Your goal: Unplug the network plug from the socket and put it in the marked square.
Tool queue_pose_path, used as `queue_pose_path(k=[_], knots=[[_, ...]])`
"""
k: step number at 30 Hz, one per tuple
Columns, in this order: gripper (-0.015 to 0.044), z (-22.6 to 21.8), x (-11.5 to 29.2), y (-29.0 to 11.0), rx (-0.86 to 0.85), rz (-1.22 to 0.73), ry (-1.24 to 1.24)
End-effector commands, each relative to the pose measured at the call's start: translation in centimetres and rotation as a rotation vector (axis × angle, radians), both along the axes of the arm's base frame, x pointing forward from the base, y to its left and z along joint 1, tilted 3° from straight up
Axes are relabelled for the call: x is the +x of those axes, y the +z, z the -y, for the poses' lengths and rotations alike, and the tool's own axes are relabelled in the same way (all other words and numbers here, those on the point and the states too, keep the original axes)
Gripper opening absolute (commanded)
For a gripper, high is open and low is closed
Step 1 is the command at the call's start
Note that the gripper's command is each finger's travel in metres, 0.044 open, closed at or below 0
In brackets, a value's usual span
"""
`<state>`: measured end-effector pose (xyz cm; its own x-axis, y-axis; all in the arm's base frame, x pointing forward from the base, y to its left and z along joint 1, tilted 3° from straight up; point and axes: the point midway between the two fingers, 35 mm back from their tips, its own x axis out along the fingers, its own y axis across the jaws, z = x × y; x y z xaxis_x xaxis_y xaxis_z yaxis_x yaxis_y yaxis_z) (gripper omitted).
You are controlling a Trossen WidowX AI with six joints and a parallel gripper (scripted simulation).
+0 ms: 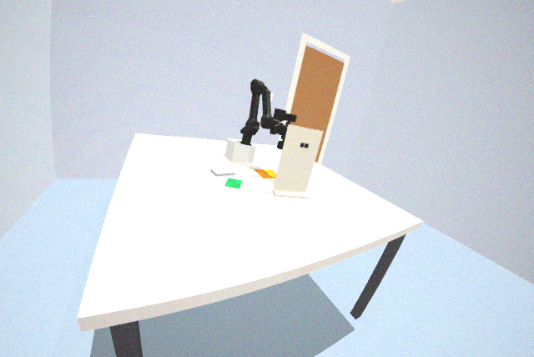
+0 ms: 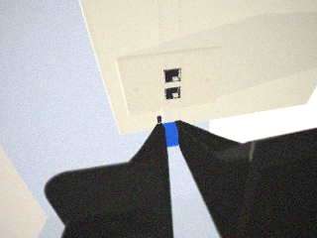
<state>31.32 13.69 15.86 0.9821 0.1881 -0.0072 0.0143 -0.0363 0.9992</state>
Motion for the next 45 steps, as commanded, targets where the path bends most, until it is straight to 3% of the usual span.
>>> queue_pose_path(k=[1,20,45], knots=[[0.0,0.0,-0.2,1.1,0.011,0.012,-0.002],[0.0,0.4,-1.5,3.5,0.013,0.011,-0.001],[0.0,1.9,-5.4,-9.1,-0.252,-0.528,0.184]])
